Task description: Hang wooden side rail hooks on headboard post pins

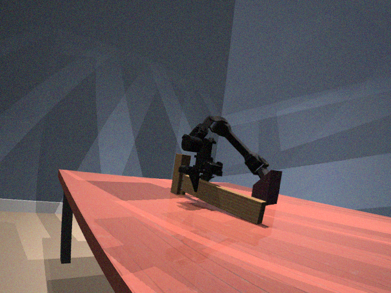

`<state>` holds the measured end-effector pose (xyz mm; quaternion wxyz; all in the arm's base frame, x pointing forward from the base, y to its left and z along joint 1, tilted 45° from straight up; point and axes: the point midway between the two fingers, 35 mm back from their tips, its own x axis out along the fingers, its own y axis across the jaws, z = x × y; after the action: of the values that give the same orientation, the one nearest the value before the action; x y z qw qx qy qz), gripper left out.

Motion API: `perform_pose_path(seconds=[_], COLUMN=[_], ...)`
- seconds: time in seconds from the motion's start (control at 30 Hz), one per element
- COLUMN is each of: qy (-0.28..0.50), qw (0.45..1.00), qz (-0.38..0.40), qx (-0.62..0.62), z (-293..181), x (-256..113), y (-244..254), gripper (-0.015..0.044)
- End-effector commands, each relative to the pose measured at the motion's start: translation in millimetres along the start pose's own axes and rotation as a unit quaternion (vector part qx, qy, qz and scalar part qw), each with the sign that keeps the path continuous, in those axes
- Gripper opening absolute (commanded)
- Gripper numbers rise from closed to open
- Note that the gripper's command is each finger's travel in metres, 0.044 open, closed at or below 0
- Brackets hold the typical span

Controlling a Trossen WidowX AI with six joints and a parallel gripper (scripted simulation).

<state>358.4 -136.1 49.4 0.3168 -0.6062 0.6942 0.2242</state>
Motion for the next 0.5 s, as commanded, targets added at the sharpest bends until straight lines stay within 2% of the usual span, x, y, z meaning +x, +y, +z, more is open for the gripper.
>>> perform_pose_path(seconds=[0.0,0.47], qy=[0.001,0.001], qw=[1.0,1.0], qz=[-0.006,-0.006], qx=[0.001,0.001], z=[-2.5,-4.1], x=[-4.9,-4.6], y=[-1.8,-1.3], gripper=[0.0,0.0])
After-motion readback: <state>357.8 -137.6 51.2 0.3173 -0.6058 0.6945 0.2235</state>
